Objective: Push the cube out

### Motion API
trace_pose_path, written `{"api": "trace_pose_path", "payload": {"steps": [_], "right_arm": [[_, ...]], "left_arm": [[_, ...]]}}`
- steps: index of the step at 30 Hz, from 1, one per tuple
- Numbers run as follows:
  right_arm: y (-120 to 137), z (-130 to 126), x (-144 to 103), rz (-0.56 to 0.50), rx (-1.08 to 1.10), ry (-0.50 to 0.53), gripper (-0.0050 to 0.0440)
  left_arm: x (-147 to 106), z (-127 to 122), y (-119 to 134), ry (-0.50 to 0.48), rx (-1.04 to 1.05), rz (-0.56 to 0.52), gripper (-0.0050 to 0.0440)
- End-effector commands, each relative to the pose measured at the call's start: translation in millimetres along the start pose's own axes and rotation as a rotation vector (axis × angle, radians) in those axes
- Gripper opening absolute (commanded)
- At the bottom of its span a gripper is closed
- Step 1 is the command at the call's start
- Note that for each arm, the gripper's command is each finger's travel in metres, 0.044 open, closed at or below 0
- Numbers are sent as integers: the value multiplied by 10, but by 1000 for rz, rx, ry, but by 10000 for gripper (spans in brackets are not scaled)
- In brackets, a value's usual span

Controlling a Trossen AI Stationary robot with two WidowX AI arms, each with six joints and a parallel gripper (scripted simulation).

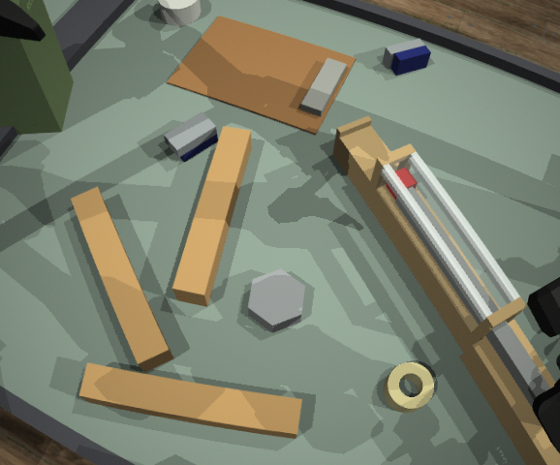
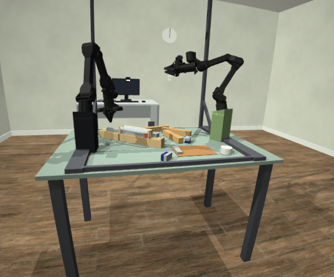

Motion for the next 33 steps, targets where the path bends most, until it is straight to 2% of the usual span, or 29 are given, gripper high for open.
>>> {"api": "trace_pose_path", "payload": {"steps": [1,33], "right_arm": [[-48,59,-38,-14,130,14,0],[-64,418,-56,-62,933,82,0]], "left_arm": [[-13,-7,-49,1,3,-17,400],[-13,-7,-49,1,3,-17,400]]}}
Point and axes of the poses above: on each arm, the point midway between the two fingers, 35 mm back from their tips, its own x axis out along the fingers, its own z axis across the jaws, y = z × x, the point moved 9 cm from there along -x, back along the fingers, and after that the axes turned 9 degrees about -x, right-handed, at the moved point
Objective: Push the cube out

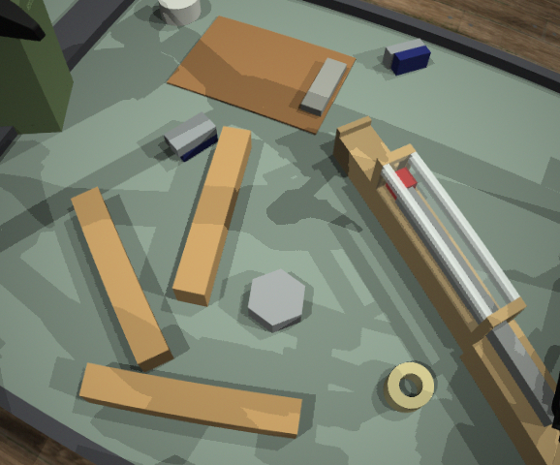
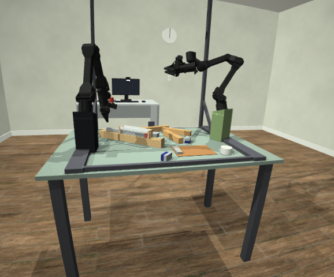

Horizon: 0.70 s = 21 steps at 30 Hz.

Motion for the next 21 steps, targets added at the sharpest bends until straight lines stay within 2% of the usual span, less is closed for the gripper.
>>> {"api": "trace_pose_path", "payload": {"steps": [1,21], "right_arm": [[18,69,-44,-20,126,-4,0],[203,213,-85,-73,642,-8,0]], "left_arm": [[-13,-7,-49,1,3,-17,400],[-13,-7,-49,1,3,-17,400]]}}
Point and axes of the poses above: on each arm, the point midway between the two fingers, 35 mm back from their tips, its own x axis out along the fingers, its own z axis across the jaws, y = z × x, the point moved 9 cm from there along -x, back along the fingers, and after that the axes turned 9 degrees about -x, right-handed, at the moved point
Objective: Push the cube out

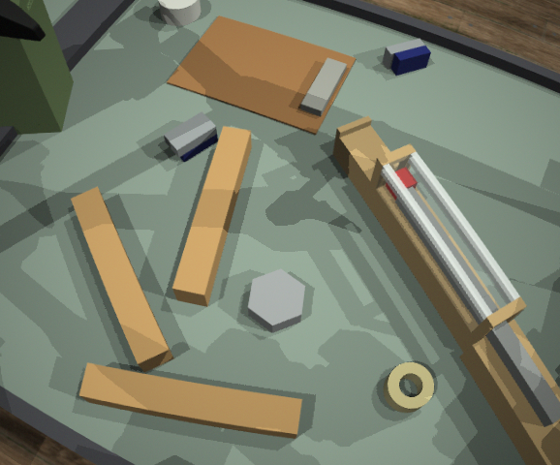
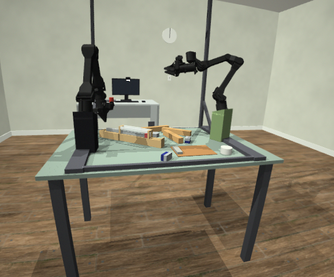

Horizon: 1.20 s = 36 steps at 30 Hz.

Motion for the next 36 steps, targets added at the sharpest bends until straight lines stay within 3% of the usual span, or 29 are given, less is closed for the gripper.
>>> {"api": "trace_pose_path", "payload": {"steps": [1,5,13,36], "right_arm": [[68,47,-54,-16,142,-18,0],[104,47,-62,-25,223,-22,0],[89,46,-58,-19,185,-21,0],[157,63,215,-18,184,-17,0]], "left_arm": [[-13,-7,-49,1,3,-17,400],[-13,-7,-49,1,3,-17,400],[-13,-7,-49,1,3,-17,400],[-13,-7,-49,1,3,-17,400]]}}
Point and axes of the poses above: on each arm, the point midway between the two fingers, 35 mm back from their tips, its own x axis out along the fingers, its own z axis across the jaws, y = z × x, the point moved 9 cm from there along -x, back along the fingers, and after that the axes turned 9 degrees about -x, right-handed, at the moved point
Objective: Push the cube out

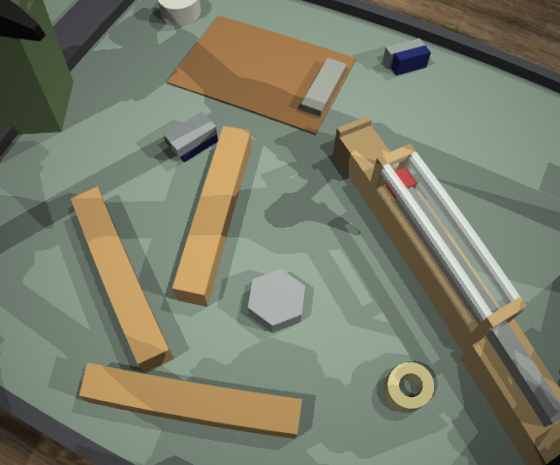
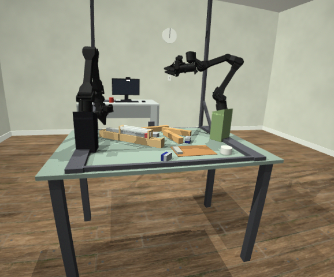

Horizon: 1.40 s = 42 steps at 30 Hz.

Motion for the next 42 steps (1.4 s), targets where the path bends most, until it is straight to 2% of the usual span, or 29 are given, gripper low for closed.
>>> {"api": "trace_pose_path", "payload": {"steps": [1,21,42], "right_arm": [[19,13,56,3,0,-4,0],[80,17,271,6,0,-2,0],[-4,2,292,6,1,-3,0]], "left_arm": [[-13,-7,-49,1,3,-17,400],[-13,-7,-49,1,3,-17,400],[-13,-7,-49,1,3,-17,400]]}}
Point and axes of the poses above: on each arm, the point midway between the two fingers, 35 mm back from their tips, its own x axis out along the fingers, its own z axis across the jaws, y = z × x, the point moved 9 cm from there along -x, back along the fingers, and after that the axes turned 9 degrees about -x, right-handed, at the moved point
